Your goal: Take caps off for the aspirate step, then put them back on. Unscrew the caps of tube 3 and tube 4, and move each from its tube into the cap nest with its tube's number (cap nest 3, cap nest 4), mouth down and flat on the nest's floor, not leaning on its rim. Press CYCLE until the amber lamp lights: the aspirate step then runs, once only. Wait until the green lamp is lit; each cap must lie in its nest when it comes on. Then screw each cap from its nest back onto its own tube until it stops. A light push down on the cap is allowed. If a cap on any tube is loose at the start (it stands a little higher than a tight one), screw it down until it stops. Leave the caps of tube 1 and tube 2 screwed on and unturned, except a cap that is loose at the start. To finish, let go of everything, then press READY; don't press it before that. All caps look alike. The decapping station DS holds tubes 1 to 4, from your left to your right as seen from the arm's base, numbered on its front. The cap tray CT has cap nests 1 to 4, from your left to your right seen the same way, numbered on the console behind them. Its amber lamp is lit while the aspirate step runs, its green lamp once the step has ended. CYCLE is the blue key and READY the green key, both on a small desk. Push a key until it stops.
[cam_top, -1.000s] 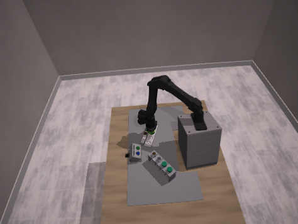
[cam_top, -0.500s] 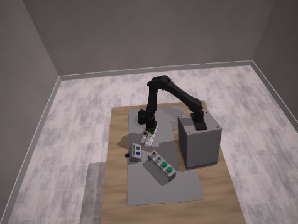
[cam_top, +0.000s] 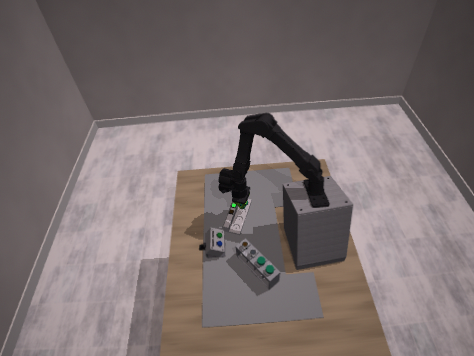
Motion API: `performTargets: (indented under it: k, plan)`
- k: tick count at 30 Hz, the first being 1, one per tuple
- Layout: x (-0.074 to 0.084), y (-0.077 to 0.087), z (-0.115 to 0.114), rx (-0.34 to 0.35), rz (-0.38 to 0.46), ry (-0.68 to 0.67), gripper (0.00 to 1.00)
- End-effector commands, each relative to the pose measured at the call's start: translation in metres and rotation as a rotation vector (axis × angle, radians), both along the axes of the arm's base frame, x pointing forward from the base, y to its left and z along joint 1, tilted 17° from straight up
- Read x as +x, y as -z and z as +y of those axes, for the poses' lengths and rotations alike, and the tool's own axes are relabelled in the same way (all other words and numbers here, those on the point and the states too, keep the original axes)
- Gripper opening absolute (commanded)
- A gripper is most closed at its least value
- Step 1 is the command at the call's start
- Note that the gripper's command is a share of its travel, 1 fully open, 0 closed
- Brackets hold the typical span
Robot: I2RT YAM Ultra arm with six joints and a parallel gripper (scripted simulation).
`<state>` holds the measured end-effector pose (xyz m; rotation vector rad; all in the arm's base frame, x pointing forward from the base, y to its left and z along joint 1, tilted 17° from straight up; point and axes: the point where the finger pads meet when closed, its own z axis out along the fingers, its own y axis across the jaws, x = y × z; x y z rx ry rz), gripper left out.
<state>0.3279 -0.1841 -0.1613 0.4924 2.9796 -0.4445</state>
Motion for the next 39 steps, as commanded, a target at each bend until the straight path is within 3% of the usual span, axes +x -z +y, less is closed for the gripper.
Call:
performTargets:
  k: [1,4,6,19,25,30,31,37,39]
  plan:
    - [0.004,-0.021,0.007,-0.002,-0.008,-0.004,0.00]
    - [0.003,-0.035,0.012,-0.002,-0.008,-0.004,0.00]
    - [0.003,-0.035,0.012,-0.002,-0.008,-0.004,0.00]
    - [0.001,-0.097,0.031,-0.002,-0.009,-0.004,0.00]
    - [0.001,-0.097,0.031,-0.002,-0.009,-0.004,0.00]
    - [-0.005,-0.084,0.071,-0.019,0.112,-0.389,0.00]
    - [-0.005,-0.084,0.071,-0.019,0.116,-0.401,0.00]
    - [-0.010,-0.071,0.110,-0.036,0.239,-0.793,0.00]
    - [-0.010,-0.071,0.110,-0.036,0.240,-0.798,0.00]
